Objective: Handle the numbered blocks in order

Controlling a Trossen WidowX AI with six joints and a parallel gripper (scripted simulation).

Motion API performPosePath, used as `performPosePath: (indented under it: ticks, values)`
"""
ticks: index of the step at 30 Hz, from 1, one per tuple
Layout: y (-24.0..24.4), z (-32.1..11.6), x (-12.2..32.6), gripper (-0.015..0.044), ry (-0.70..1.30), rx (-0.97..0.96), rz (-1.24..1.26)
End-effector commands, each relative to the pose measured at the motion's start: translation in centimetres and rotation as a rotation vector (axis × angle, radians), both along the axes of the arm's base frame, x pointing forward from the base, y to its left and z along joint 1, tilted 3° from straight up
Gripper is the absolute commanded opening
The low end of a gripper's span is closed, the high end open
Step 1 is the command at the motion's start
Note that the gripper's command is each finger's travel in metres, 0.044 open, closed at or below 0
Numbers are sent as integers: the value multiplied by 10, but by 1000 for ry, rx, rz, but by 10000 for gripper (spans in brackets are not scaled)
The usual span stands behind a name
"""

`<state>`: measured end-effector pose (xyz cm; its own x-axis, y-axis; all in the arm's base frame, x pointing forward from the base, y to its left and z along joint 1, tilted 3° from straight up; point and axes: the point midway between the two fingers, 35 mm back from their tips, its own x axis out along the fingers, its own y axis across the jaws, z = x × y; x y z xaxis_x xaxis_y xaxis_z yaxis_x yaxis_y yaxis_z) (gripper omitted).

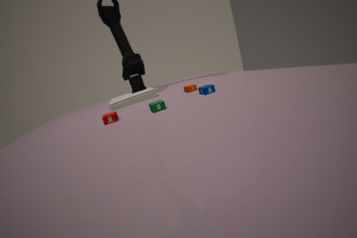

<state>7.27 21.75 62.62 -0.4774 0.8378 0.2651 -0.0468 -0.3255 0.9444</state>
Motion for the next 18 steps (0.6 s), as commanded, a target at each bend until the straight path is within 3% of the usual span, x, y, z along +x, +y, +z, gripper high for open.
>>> performPosePath:
  ticks: [1,8,18]
  values:
    - [1,0,3,400,0,9,-8]
    - [18,-16,112,400,44,122,-371]
    - [6,-69,231,400,20,49,-823]
